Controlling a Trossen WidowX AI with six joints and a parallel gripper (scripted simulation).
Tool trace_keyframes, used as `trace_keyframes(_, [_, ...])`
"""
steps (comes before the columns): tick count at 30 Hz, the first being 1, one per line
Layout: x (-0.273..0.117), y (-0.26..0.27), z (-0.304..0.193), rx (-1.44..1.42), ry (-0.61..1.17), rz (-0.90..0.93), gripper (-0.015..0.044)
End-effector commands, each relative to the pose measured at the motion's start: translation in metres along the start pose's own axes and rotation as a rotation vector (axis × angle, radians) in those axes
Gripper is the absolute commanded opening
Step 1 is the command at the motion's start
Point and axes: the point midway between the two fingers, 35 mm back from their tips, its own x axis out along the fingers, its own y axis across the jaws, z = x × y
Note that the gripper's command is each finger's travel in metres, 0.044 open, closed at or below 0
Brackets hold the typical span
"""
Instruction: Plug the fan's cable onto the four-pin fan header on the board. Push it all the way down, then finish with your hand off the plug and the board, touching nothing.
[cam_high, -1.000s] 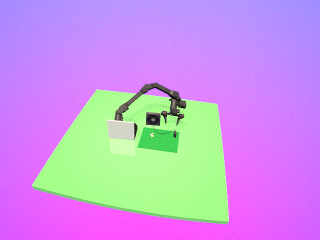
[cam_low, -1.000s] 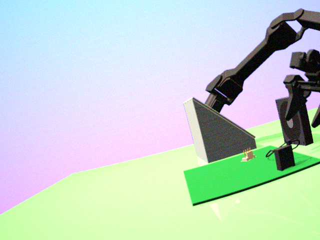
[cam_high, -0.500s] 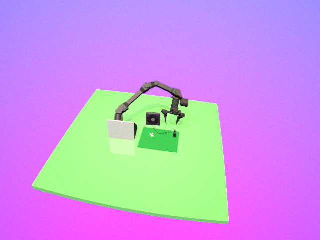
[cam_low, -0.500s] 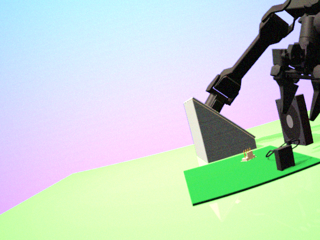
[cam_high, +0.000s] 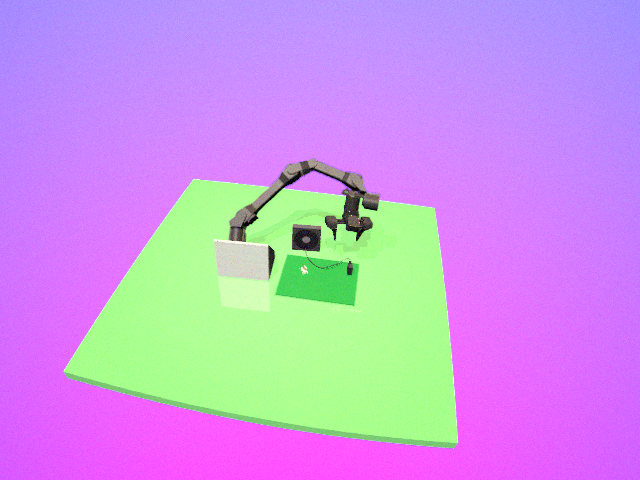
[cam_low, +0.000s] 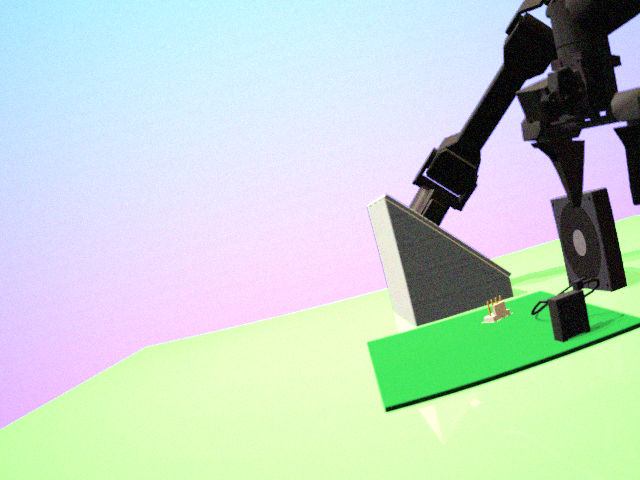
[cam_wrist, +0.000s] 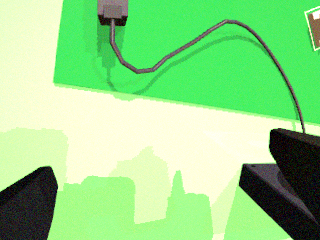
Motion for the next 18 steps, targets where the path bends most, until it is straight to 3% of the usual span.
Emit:
trace_keyframes(1, [-0.012,0.003,0.002,-0.019,0.078,0.057,0.044])
trace_keyframes(9, [-0.011,0.003,0.004,-0.012,0.074,0.053,0.044])
trace_keyframes(18, [-0.046,-0.005,0.101,0.193,0.131,0.098,0.044])
